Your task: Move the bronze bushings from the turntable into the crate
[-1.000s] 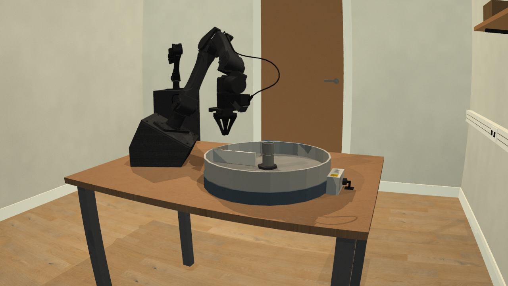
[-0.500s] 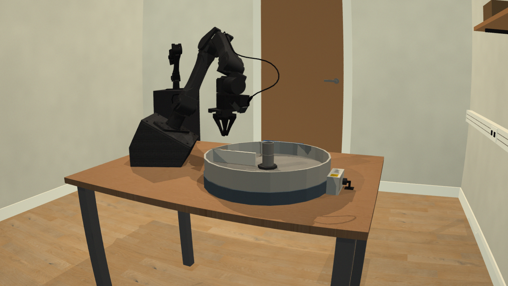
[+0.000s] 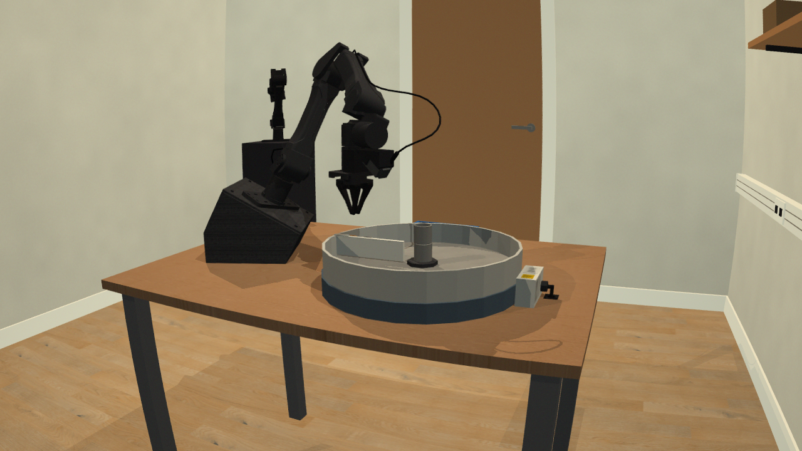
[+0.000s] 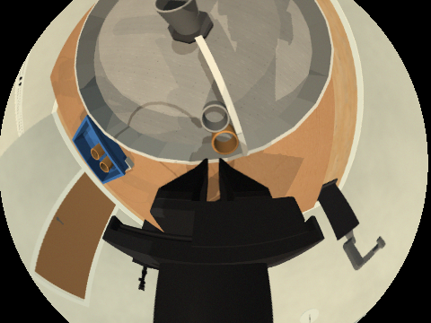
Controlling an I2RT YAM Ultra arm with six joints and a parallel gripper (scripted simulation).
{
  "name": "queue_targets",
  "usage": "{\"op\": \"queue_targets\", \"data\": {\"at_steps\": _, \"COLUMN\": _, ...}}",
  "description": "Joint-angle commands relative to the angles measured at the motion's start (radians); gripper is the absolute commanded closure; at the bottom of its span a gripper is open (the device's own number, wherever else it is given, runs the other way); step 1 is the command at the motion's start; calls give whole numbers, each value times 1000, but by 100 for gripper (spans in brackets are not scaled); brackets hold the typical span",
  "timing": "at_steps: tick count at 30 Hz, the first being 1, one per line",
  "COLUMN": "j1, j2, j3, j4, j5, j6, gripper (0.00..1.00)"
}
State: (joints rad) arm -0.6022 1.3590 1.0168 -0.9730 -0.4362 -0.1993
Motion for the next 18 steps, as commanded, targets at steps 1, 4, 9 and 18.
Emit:
{"op": "queue_targets", "data": {"at_steps": 1, "j1": -19, "j2": -31, "j3": -6, "j4": 14, "j5": 7, "j6": -8, "gripper": 87}}
{"op": "queue_targets", "data": {"at_steps": 4, "j1": -19, "j2": -31, "j3": -6, "j4": 14, "j5": 7, "j6": -8, "gripper": 87}}
{"op": "queue_targets", "data": {"at_steps": 9, "j1": -19, "j2": -31, "j3": -6, "j4": 14, "j5": 7, "j6": -8, "gripper": 87}}
{"op": "queue_targets", "data": {"at_steps": 18, "j1": -20, "j2": -32, "j3": -18, "j4": 13, "j5": 6, "j6": -10, "gripper": 87}}
